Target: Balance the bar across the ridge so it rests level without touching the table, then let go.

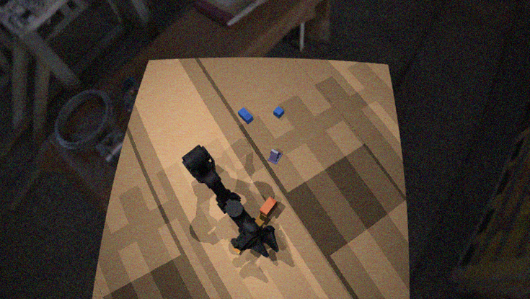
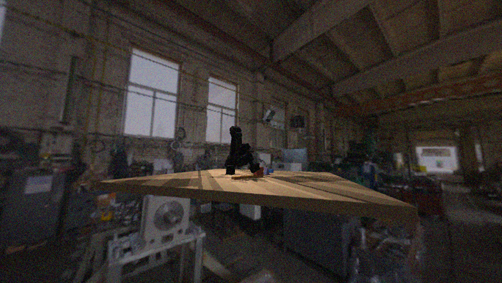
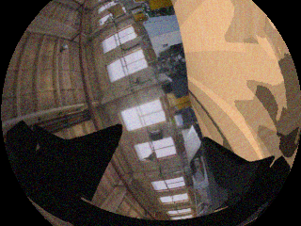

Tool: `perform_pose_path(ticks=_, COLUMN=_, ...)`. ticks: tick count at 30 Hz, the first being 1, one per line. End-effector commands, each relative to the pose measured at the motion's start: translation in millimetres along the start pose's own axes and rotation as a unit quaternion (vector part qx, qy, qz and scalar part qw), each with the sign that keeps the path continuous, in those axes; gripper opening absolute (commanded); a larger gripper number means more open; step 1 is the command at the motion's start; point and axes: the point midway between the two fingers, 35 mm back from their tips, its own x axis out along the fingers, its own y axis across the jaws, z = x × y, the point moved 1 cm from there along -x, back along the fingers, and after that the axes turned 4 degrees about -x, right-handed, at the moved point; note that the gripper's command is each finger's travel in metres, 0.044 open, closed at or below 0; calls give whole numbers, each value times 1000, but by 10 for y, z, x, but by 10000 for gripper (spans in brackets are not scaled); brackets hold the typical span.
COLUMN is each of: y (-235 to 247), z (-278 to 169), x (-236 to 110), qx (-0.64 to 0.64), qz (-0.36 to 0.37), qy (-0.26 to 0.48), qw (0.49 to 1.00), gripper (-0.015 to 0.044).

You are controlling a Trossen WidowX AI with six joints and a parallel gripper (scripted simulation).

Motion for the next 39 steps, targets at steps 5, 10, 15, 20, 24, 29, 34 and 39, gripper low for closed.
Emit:
perform_pose_path(ticks=5, y=-70, z=15, x=90, qx=-11, qz=-27, qy=-10, qw=1000, gripper=315)
perform_pose_path(ticks=10, y=-163, z=33, x=202, qx=-26, qz=-67, qy=-23, qw=997, gripper=315)
perform_pose_path(ticks=15, y=-209, z=43, x=299, qx=-36, qz=-102, qy=-34, qw=994, gripper=315)
perform_pose_path(ticks=20, y=-270, z=48, x=373, qx=-50, qz=-140, qy=-45, qw=988, gripper=315)
perform_pose_path(ticks=24, y=-322, z=48, x=416, qx=-63, qz=-172, qy=-53, qw=982, gripper=315)
perform_pose_path(ticks=29, y=-377, z=43, x=452, qx=-79, qz=-213, qy=-62, qw=972, gripper=315)
perform_pose_path(ticks=34, y=-419, z=32, x=466, qx=-95, qz=-253, qy=-69, qw=960, gripper=315)
perform_pose_path(ticks=39, y=-447, z=16, x=460, qx=-110, qz=-294, qy=-75, qw=947, gripper=315)
